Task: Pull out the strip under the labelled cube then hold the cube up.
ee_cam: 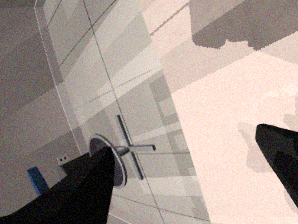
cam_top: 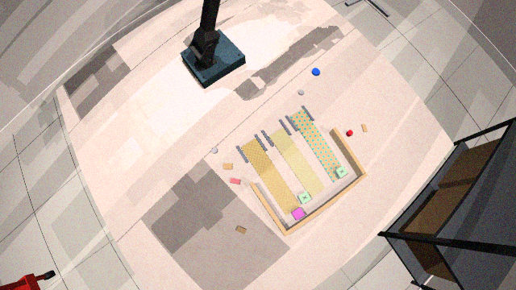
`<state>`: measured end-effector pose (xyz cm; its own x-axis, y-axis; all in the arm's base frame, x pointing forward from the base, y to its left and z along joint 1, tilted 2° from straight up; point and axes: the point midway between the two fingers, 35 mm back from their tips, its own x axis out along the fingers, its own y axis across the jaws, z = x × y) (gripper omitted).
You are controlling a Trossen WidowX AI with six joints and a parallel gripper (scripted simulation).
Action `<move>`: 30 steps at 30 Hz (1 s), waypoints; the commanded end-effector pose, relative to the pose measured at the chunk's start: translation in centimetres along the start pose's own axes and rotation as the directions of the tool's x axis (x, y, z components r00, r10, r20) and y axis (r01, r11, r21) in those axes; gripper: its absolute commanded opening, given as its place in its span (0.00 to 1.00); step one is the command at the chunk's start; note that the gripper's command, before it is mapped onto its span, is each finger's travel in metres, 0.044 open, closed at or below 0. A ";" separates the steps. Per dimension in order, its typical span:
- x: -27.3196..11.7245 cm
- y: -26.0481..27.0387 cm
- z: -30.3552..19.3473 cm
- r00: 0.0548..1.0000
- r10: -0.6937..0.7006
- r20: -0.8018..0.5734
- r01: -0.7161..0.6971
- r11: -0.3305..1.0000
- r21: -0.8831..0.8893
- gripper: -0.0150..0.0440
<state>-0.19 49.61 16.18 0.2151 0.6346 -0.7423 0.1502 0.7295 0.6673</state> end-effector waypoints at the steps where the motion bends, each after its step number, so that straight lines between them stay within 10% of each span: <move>1: -0.7 -0.2 7.2 0.998 0.005 0.069 0.000 0.998 -0.067 0.93; 17: -9.7 -8.8 31.3 0.908 -0.009 0.420 0.163 0.929 -0.332 0.93; 30: -20.3 -23.5 40.3 0.724 -0.141 0.675 0.527 0.746 -0.408 0.93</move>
<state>30.95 14.05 18.99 0.7550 0.2582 -0.6027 -0.1749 0.9652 0.1944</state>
